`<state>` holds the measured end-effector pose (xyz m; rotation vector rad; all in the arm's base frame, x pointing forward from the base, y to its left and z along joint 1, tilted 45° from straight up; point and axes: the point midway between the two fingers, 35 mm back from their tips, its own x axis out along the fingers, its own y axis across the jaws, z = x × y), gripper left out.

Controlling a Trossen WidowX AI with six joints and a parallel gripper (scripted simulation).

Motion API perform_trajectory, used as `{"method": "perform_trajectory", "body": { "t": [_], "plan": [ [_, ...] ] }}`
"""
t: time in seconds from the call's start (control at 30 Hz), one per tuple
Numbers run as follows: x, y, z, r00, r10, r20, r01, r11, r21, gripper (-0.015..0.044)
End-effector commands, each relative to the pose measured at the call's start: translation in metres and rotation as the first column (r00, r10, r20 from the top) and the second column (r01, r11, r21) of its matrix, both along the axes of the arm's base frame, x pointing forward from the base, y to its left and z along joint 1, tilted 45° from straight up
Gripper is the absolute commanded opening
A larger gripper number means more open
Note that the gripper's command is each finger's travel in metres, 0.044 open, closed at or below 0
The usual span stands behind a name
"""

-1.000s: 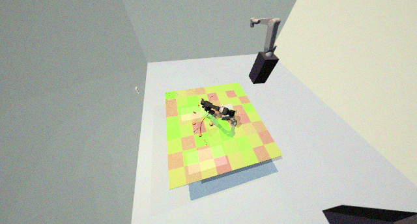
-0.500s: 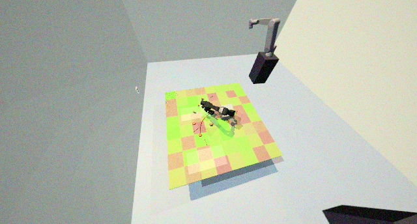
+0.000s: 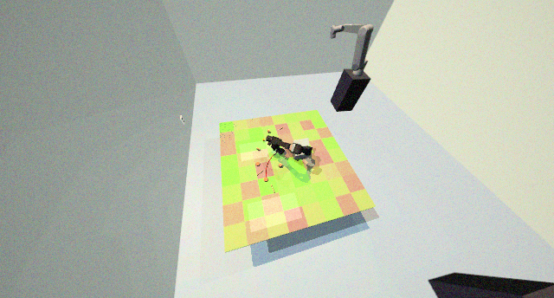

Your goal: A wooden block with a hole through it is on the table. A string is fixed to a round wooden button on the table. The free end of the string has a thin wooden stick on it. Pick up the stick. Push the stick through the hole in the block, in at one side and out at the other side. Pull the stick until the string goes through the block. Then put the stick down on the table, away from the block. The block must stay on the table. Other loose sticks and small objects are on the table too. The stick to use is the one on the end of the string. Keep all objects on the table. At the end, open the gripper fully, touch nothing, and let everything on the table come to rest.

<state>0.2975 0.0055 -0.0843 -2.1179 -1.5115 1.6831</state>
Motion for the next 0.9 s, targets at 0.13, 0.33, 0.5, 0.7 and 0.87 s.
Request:
{"method": "perform_trajectory", "body": {
  "t": [0.13, 0.33, 0.5, 0.7, 0.87],
  "plan": [
    [-0.005, 0.011, -0.011, 1.0, -0.001, -0.015, 0.001, 1.0, 0.008, 0.0122],
    [-0.007, 0.018, -0.017, 1.0, -0.001, -0.015, 0.001, 1.0, 0.009, 0.0122],
    [-0.008, 0.022, -0.021, 1.0, -0.001, -0.015, 0.001, 1.0, 0.01, 0.0122],
    [-0.008, 0.022, -0.021, 1.0, -0.001, -0.015, 0.001, 1.0, 0.01, 0.0122],
    [-0.006, 0.021, -0.02, 1.0, 0.003, -0.009, -0.003, 1.0, 0.006, 0.007]
  ]
}}
